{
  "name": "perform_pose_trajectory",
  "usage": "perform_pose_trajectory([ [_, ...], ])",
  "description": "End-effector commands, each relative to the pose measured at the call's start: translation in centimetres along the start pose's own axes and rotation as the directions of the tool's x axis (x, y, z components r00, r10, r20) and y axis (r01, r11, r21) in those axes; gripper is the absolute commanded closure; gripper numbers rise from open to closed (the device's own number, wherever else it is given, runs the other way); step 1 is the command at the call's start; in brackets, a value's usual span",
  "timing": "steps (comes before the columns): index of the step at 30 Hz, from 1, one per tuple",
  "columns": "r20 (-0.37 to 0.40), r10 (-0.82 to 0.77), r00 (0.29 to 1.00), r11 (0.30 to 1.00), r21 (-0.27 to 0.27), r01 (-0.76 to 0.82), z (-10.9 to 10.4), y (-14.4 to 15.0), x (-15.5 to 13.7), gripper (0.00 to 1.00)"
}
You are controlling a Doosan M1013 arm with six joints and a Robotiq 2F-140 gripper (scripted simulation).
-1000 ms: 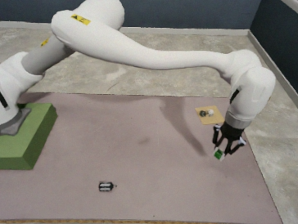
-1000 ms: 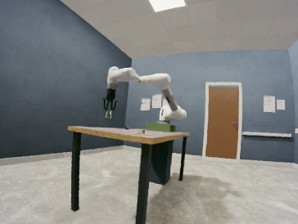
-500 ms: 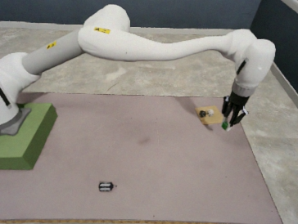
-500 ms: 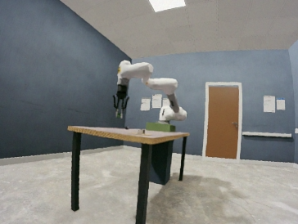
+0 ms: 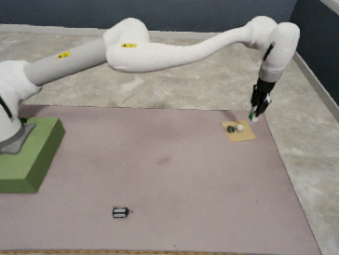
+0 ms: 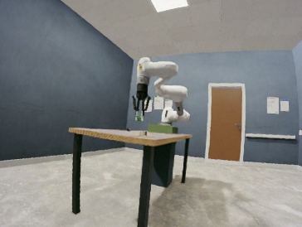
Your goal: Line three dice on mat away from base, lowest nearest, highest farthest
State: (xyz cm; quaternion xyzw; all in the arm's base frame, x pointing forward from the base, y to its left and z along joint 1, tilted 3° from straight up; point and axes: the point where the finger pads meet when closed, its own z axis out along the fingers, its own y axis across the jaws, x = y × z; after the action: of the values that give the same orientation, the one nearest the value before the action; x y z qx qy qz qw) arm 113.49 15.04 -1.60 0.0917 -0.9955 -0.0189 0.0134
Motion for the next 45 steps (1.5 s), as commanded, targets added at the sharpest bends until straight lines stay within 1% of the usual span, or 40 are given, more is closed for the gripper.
perform_pose_trajectory([
  [1, -0.018, 0.036, 0.999, 0.999, 0.000, -0.036, -0.2, 1.6, -0.6, 0.76],
  [18, -0.018, 0.037, 0.999, 0.999, 0.000, -0.037, 0.0, 1.7, -0.6, 0.76],
  [24, -0.019, 0.037, 0.999, 0.999, 0.000, -0.037, 0.8, 1.7, -0.6, 0.76],
  [28, -0.019, 0.037, 0.999, 0.999, 0.000, -0.037, 2.0, 1.7, -0.6, 0.76],
  [33, -0.019, 0.037, 0.999, 0.999, 0.000, -0.037, 4.2, 1.7, -0.6, 0.76],
  [35, -0.019, 0.037, 0.999, 0.999, 0.000, -0.037, 4.2, 1.7, -0.6, 0.76],
  [41, -0.019, 0.037, 0.999, 0.999, 0.000, -0.037, 7.4, 1.7, -0.6, 0.76],
  [45, -0.019, 0.037, 0.999, 0.999, 0.000, -0.037, 8.8, 1.7, -0.6, 0.76],
])
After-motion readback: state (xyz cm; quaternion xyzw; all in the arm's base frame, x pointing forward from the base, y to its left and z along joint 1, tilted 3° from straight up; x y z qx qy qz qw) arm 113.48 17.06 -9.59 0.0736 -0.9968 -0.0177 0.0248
